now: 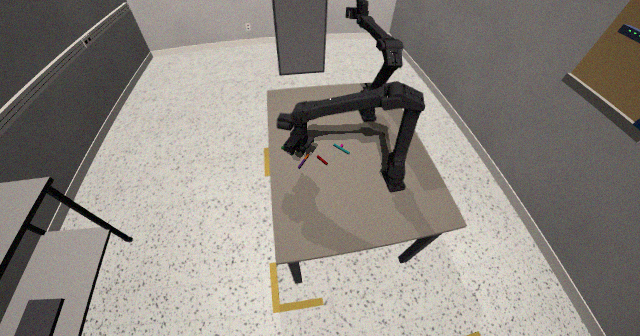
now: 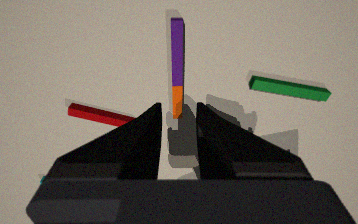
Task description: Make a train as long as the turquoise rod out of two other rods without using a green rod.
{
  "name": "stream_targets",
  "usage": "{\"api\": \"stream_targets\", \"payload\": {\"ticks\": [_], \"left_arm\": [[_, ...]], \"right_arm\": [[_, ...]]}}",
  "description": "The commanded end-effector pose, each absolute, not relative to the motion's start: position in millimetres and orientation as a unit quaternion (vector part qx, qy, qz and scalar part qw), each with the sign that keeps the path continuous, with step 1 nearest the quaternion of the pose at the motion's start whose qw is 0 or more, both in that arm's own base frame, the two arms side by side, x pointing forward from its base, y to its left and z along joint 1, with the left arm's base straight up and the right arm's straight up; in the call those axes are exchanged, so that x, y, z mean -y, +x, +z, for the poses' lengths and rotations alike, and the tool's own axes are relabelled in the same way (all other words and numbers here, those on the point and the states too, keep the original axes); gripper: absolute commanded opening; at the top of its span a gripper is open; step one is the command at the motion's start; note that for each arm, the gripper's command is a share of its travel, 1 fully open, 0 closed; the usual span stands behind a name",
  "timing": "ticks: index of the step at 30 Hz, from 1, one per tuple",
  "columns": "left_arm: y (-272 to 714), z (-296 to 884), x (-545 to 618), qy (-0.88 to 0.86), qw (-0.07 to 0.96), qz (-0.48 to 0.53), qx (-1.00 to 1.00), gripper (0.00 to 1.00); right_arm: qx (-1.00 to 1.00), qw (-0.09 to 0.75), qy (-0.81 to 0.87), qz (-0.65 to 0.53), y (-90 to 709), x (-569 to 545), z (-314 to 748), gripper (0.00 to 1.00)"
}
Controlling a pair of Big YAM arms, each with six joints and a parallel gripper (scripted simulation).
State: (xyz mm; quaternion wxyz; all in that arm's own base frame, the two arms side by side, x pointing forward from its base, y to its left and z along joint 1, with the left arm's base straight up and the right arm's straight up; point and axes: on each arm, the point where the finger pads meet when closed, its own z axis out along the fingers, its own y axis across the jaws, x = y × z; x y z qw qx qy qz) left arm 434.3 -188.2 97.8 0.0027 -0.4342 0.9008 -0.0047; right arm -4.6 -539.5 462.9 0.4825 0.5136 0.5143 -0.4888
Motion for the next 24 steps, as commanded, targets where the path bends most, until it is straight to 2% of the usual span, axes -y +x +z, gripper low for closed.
{"api": "stream_targets", "payload": {"ticks": [1, 7, 8, 24], "left_arm": [[453.4, 127.6, 200.4, -0.433, 0.024, -0.027, -0.9, 0.23], [449.2, 128.4, 198.6, -0.433, 0.02, -0.023, -0.901, 0.23], [450.4, 131.6, 199.1, -0.433, 0.024, -0.027, -0.901, 1.0], [450.5, 124.8, 199.1, -0.433, 0.02, -0.022, -0.901, 1.0]], "right_arm": [[-0.5, 0.5, 0.5, -0.5, -1.3, 544.9, 500.5, 1.0], [-0.5, 0.5, 0.5, -0.5, -1.3, 544.9, 500.5, 1.0], [-0.5, 0.5, 0.5, -0.5, -1.3, 544.9, 500.5, 1.0], [-0.5, 0.5, 0.5, -0.5, -1.3, 544.9, 500.5, 1.0]]}}
